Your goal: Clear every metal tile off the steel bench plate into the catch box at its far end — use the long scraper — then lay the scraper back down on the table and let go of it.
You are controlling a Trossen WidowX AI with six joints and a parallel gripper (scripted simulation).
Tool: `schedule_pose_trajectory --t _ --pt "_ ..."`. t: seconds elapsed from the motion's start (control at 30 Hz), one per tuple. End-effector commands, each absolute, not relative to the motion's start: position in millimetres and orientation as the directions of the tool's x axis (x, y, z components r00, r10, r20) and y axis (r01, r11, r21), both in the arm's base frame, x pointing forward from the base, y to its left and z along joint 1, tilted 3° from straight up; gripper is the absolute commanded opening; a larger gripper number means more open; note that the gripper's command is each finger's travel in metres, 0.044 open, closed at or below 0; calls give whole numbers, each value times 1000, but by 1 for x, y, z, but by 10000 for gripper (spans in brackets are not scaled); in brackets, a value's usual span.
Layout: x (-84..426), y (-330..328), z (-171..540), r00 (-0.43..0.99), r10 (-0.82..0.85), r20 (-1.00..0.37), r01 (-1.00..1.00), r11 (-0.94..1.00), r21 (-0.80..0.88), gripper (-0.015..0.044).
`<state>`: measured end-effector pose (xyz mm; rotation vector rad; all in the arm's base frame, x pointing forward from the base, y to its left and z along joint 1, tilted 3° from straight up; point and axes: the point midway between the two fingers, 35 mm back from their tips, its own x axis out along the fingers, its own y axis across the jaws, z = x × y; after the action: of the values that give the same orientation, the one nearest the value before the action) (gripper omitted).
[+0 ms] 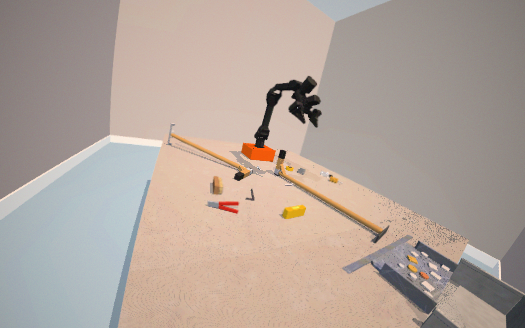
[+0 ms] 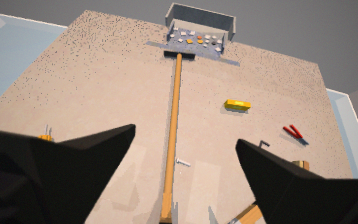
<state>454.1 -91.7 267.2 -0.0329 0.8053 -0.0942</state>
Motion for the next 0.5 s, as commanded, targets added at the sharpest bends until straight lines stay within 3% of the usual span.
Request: schedule_pose_trajectory --t 0.0,0.47 --pt "465 -92 251 656 -94 -749 72 995 -62 440" --pt "493 -91 214 577 -83 -812 58 996 -60 440"
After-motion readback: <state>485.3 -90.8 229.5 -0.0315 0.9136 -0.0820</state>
